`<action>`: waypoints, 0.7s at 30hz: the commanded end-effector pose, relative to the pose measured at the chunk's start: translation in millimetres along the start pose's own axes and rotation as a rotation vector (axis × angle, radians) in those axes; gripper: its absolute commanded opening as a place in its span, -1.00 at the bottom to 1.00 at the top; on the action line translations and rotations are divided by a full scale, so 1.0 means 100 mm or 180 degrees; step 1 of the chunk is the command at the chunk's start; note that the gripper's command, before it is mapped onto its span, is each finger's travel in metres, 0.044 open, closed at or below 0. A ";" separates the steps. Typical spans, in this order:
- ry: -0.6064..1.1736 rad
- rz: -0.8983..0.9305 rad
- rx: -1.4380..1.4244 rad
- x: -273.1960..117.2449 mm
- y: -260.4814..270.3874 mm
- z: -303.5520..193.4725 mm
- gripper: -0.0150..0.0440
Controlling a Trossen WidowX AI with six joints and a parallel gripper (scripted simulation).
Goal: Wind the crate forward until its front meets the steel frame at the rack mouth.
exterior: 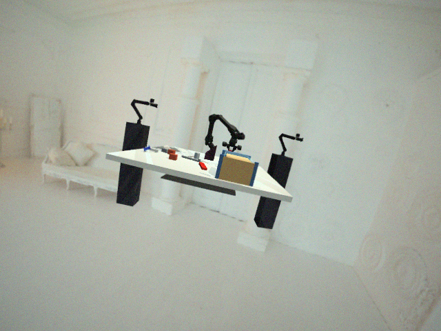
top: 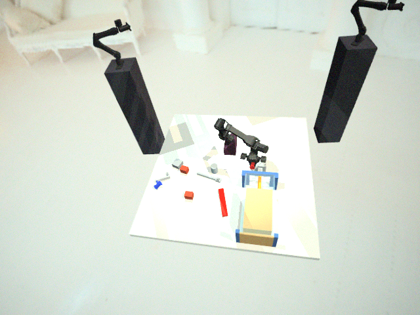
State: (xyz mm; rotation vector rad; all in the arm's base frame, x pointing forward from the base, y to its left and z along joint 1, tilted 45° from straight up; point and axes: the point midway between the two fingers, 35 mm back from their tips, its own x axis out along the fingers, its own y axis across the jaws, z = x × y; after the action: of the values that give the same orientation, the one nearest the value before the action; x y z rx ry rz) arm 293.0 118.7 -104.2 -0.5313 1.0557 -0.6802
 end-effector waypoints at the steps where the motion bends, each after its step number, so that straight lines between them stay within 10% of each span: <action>1: -0.0007 0.0016 0.0020 0.03 0.09 0.02 -0.49; 21: -0.0009 0.0020 0.0024 0.05 0.33 0.09 -0.49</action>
State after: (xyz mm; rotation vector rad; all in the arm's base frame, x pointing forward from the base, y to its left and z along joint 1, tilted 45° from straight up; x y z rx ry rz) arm 308.8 134.5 -120.2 -0.5386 1.0524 -0.6768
